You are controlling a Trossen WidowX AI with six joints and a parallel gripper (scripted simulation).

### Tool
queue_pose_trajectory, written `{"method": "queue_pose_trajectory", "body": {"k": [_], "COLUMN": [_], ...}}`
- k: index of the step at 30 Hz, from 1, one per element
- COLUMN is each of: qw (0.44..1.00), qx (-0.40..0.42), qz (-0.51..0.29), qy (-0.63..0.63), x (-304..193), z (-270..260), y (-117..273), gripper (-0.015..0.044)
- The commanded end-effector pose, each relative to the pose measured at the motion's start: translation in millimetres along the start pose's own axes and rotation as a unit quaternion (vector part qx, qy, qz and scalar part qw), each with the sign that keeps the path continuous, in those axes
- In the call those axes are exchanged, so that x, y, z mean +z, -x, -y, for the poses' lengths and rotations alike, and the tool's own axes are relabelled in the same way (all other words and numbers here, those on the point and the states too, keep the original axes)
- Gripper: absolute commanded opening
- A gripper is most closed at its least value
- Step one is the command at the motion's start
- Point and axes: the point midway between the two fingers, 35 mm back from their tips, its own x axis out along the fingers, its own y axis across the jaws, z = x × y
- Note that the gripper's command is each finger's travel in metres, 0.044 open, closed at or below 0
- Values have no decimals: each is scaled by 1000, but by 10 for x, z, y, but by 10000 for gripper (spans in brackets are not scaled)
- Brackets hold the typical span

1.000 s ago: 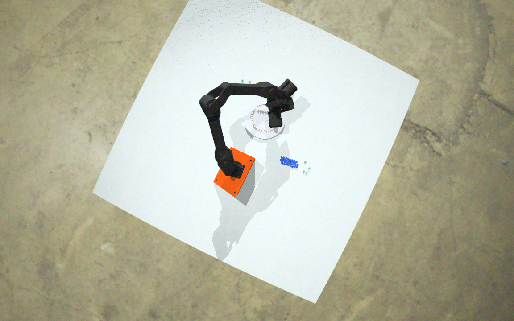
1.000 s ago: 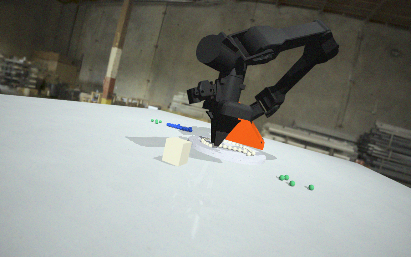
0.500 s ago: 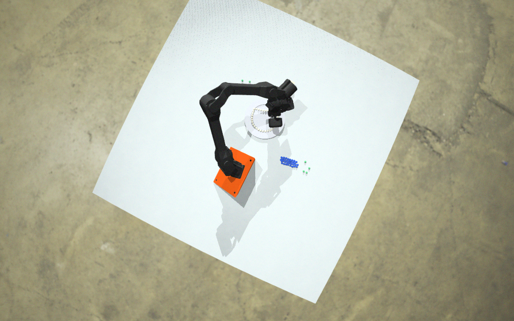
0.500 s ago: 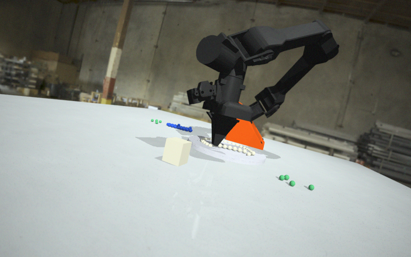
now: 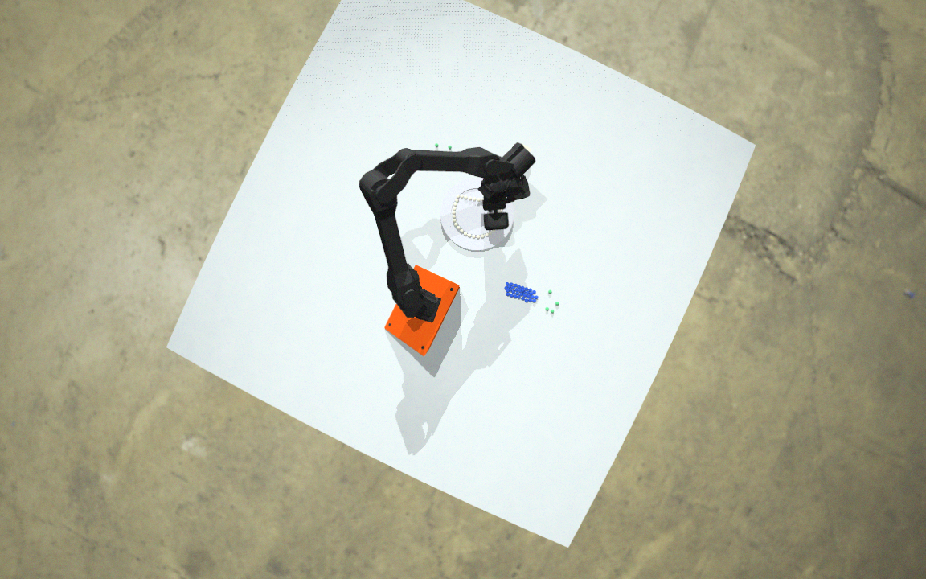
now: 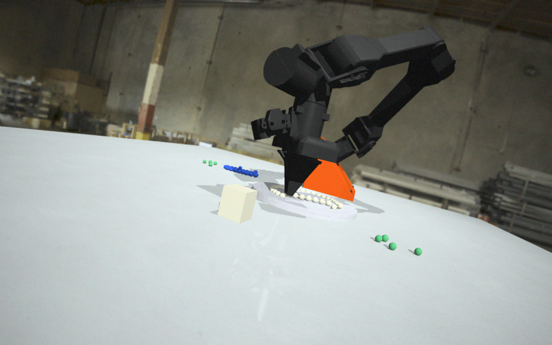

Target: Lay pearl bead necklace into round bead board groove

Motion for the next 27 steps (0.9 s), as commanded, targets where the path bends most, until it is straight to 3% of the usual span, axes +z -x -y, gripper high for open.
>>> {"method": "queue_pose_trajectory", "body": {"k": [1,25,27], "qw": [1000,1000,1000], "qx": [2,3,1], "qz": [-1,-1,1], "qy": [-1,-1,1], "x": [0,41,46], "z": [0,-106,-102], "y": [53,-24,11], "gripper": [0,0,52]}}
